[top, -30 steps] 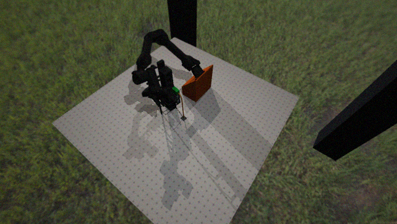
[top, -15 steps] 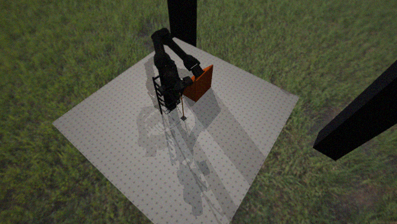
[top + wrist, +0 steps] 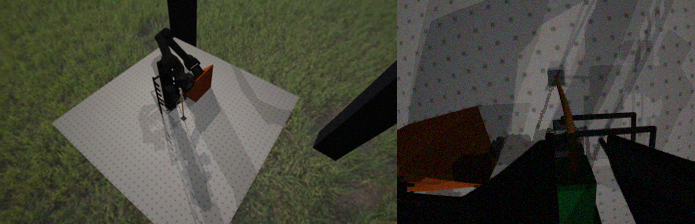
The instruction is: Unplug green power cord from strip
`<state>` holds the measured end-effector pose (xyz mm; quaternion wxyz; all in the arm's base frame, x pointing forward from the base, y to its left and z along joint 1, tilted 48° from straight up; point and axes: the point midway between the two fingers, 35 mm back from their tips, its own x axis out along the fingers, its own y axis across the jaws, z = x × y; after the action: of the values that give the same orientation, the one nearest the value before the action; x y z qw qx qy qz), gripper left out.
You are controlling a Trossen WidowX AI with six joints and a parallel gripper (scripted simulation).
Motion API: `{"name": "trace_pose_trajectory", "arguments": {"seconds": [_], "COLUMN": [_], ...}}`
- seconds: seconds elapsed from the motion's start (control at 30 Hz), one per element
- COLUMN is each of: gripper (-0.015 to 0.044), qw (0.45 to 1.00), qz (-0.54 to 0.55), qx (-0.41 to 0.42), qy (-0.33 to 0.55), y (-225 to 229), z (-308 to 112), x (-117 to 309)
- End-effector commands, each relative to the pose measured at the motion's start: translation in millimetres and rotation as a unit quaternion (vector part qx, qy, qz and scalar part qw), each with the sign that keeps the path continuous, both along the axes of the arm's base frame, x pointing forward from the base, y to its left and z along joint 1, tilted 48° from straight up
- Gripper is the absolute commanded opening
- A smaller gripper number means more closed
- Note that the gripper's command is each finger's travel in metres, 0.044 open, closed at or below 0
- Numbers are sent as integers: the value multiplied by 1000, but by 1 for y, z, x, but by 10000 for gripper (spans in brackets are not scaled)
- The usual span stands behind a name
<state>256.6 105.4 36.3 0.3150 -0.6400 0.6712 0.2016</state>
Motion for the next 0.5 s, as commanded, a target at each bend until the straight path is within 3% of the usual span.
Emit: {"name": "trace_pose_trajectory", "arguments": {"seconds": [0.0,0.47], "gripper": [160,160], "qw": [1000,1000], "qz": [3,3], "qx": [-2,-3], "qy": [2,2], "y": [-4,-19], "z": [5,21], "x": [-1,-4]}}
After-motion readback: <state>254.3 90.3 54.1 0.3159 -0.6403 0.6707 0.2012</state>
